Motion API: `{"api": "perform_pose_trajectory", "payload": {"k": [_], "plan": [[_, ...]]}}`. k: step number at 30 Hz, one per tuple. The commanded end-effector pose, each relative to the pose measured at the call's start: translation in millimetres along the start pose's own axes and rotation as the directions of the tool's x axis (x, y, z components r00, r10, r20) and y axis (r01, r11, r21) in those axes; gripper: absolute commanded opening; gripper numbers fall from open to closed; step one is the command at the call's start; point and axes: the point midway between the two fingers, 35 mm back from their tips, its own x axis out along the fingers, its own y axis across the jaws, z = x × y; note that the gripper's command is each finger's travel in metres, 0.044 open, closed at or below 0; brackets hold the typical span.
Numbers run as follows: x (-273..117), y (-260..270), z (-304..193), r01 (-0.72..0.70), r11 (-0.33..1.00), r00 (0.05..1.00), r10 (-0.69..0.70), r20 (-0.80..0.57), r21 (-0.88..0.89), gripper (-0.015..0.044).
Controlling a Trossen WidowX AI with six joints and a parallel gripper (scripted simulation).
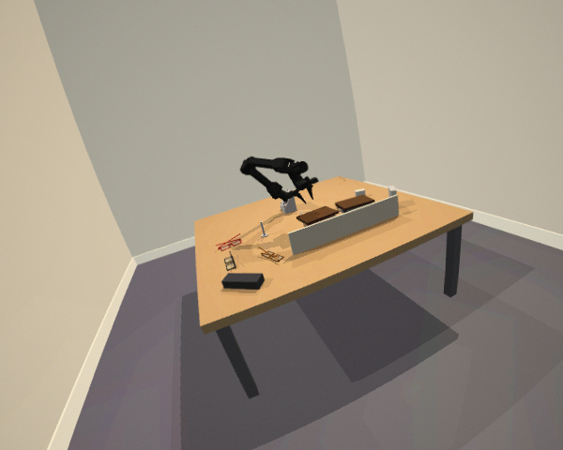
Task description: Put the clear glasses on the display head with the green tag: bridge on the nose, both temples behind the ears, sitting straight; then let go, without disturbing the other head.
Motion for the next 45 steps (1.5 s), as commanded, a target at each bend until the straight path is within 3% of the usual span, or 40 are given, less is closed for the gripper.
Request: {"api": "perform_pose_trajectory", "payload": {"k": [1,4,8,11,45], "plan": [[18.5,-11.6,-48.6,0.135,0.980,0.979,-0.154,-0.130,-0.143,0.0200],[23.4,-28.0,-75.7,0.208,0.946,0.947,-0.258,-0.191,-0.248,0.0200],[23.6,-29.5,-77.5,0.212,0.943,0.944,-0.265,-0.195,-0.255,0.0200],[23.6,-29.5,-77.5,0.212,0.943,0.944,-0.265,-0.195,-0.255,0.0121],[61.5,-45.1,-82.9,0.211,0.943,0.945,-0.264,-0.194,-0.256,0.0120]]}}
